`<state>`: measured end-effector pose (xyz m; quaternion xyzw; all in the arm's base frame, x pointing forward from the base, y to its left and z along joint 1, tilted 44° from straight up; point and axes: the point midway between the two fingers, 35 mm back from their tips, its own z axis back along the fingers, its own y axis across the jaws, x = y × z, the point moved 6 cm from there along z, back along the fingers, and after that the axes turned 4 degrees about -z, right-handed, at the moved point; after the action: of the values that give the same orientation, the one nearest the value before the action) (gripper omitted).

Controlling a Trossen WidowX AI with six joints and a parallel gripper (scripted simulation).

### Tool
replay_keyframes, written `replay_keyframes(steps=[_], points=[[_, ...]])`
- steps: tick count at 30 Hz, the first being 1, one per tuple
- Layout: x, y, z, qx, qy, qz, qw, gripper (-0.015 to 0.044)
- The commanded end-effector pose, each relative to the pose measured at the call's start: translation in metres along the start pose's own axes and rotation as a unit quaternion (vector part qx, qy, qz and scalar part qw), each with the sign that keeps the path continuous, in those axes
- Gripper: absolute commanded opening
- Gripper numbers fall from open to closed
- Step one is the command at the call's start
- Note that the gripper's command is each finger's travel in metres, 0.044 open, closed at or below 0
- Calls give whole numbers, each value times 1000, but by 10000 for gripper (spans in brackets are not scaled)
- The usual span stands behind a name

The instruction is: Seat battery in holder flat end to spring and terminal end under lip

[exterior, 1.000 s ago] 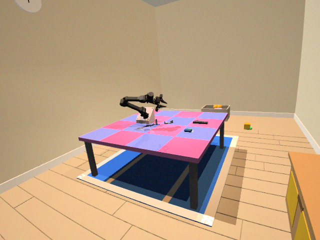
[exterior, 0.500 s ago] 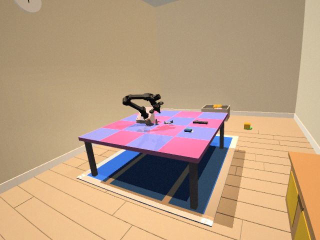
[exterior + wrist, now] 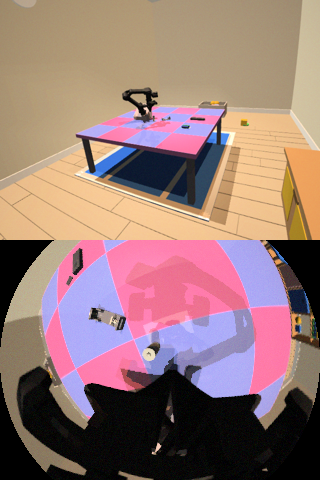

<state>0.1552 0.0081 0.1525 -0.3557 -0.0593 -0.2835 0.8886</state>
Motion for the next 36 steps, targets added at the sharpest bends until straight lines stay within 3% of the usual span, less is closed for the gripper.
replay_keyframes(steps=[1, 15, 36], points=[[1, -1, 0, -11, -3, 1, 1000, 0], [1, -3, -78, -12, -4, 0, 1000, 0], [3, 23, -78, -9, -3, 0, 1000, 0]])
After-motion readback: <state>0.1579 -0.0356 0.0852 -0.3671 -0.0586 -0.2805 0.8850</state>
